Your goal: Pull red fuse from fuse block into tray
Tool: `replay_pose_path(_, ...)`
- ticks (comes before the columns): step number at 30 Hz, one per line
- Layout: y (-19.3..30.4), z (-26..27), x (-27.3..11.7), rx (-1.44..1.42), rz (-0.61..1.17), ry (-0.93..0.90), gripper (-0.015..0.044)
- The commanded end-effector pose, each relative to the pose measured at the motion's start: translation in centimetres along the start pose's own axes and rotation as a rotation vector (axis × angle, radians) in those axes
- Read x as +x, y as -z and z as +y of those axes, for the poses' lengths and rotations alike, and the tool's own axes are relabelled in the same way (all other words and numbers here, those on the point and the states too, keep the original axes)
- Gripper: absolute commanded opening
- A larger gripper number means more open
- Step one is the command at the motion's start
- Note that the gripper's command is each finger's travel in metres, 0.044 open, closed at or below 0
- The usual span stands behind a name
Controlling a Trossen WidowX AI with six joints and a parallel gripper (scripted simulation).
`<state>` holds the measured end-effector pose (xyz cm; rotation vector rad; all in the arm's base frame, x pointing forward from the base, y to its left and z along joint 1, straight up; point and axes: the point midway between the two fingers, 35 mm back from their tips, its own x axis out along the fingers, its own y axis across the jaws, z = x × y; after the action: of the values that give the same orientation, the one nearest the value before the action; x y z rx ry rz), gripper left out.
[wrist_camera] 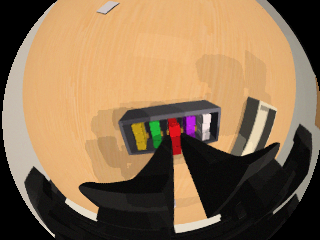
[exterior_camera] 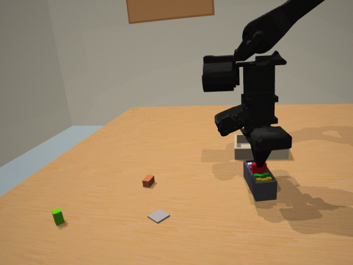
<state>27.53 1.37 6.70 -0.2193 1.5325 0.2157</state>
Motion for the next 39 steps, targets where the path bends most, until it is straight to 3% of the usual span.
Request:
replay_pose_path(1, 0.0, 0.0, -0.2, -0.001, 0.000, 0.002, 0.0000)
replay_pose_path(39, 0.0, 0.0, -2.1, -0.002, 0.001, 0.004, 0.0000)
